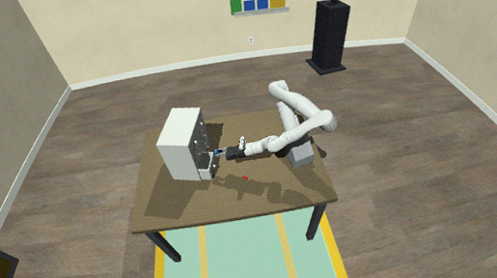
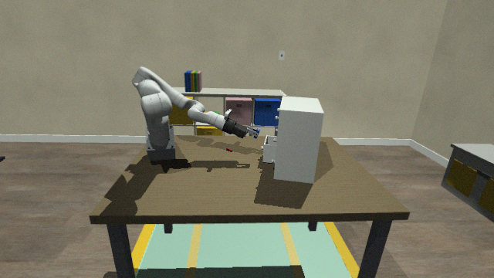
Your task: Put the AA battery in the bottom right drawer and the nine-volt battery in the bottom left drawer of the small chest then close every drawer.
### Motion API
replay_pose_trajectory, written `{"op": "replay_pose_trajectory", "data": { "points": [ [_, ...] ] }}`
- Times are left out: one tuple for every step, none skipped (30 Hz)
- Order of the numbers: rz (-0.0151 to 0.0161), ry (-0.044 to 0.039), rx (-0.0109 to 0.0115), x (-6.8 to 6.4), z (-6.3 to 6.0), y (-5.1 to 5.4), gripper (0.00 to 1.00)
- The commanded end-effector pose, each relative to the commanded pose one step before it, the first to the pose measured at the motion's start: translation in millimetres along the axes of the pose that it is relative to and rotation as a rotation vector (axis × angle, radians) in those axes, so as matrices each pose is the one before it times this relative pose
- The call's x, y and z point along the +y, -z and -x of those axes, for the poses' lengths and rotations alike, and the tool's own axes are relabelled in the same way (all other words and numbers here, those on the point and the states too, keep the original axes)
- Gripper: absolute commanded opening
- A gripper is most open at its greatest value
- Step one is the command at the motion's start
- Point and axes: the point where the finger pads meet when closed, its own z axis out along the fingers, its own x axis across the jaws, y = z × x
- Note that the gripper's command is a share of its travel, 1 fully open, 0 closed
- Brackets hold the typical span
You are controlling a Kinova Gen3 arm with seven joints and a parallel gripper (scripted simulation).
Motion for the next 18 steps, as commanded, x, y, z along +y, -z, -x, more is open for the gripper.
{"op": "replay_pose_trajectory", "data": {
  "points": [
    [0.00504,-0.0008,0.00743,1.43,-4.34,-7.15,0.51],
    [-0.00004,-0.00001,0.00001,-0.62,0.01,-1.64,0.51],
    [0.0,0.0,0.0,-0.59,0.0,-1.64,0.51],
    [0.00003,0.00001,-0.00001,-0.58,0.0,-1.64,0.51],
    [0.0,0.0,0.0,0.0,0.0,0.0,0.51],
    [0.0,0.0,0.0,0.0,0.0,0.0,0.51],
    [-0.00004,-0.00001,0.00001,-0.63,0.01,-1.67,0.51],
    [0.00001,0.0,0.0,-0.6,0.0,-1.67,0.51],
    [0.00001,0.0,0.0,-0.6,0.0,-1.68,0.51],
    [-0.00002,-0.00001,0.0,-0.63,0.01,-1.7,0.51],
    [0.00002,0.00001,0.0,-0.6,0.0,-1.69,0.51],
    [-0.00001,0.0,0.0,-0.62,0.0,-1.7,0.51],
    [-0.00001,0.0,0.0,-0.62,0.0,-1.71,0.51],
    [0.00003,0.00001,-0.00001,-0.6,0.0,-1.69,0.51],
    [-0.00003,-0.00001,0.0,-0.64,0.01,-1.72,0.51],
    [0.0,0.0,0.0,-0.62,0.0,-1.7,0.51],
    [0.00002,0.00001,0.0,-0.6,0.0,-1.69,0.51],
    [-0.00002,-0.00001,0.0,-0.63,0.01,-1.71,0.51]
  ]
}}
